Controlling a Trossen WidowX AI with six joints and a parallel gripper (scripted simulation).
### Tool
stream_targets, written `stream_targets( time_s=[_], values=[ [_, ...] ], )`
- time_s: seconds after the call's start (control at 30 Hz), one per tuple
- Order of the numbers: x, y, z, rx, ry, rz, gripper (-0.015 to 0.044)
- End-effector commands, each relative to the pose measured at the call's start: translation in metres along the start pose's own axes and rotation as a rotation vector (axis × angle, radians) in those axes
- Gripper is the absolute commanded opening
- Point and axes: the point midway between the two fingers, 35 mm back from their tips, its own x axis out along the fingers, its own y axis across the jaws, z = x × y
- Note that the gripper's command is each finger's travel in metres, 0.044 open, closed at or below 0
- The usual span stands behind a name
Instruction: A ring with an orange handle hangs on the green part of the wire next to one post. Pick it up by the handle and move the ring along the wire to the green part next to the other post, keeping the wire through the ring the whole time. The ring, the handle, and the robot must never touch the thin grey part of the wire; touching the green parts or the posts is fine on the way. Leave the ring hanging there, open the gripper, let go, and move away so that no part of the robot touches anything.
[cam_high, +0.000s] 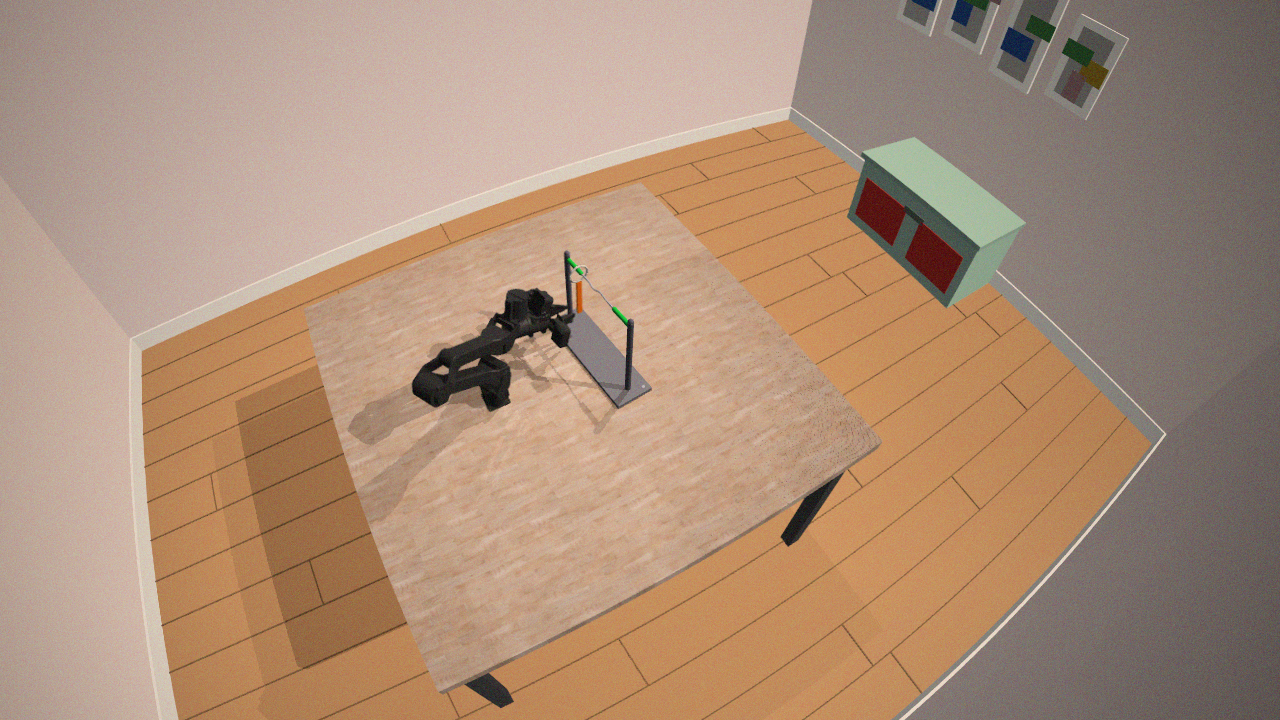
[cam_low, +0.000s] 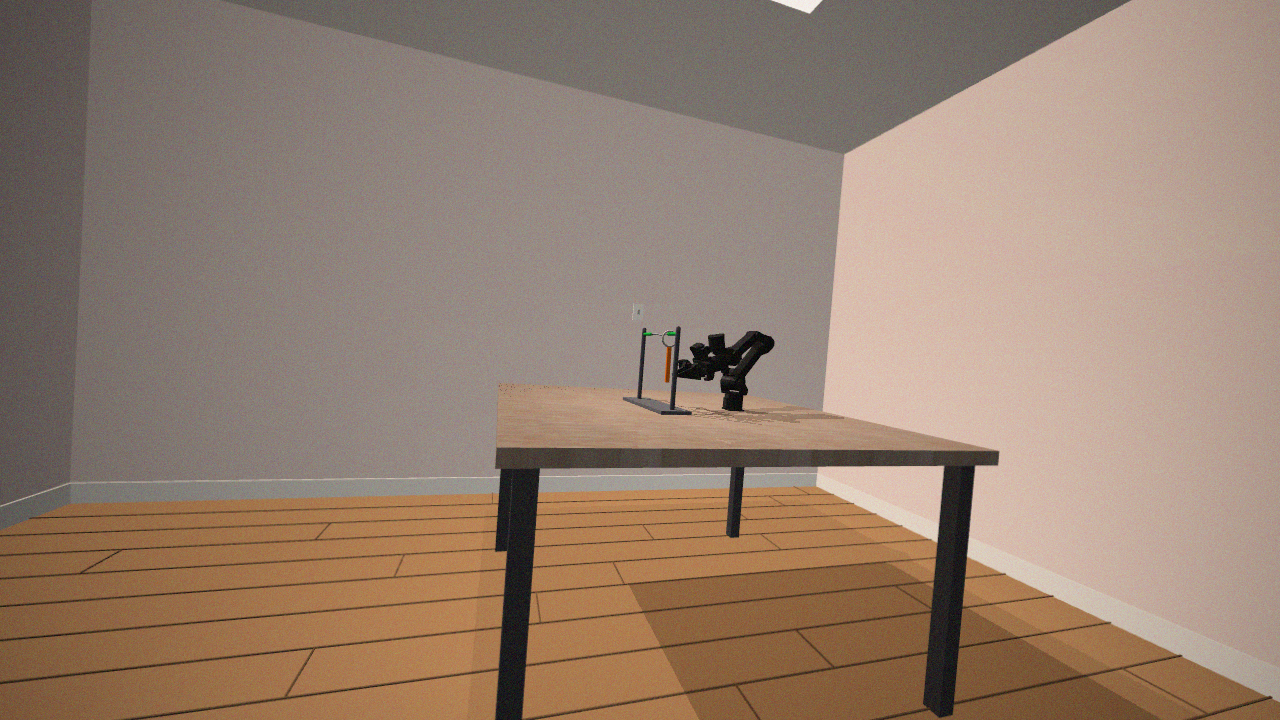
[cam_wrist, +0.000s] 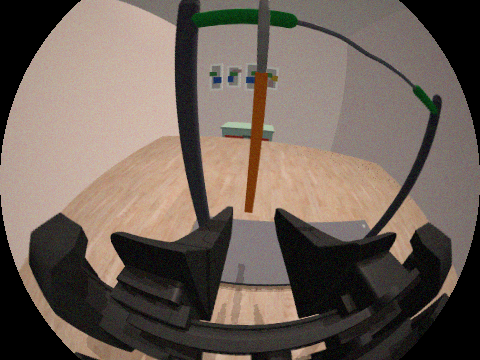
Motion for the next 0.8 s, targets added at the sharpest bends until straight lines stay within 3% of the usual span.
stream_targets(
  time_s=[0.0,0.13,0.5,0.77],
  values=[
    [0.0,-0.001,0.0,0.002,-0.001,-0.003,0.016],
    [0.0,-0.001,0.0,0.002,-0.001,-0.003,0.016],
    [-0.05,-0.001,0.0,0.0,0.003,0.0,0.044],
    [-0.051,-0.001,-0.001,0.0,0.003,0.0,0.044]
  ],
)
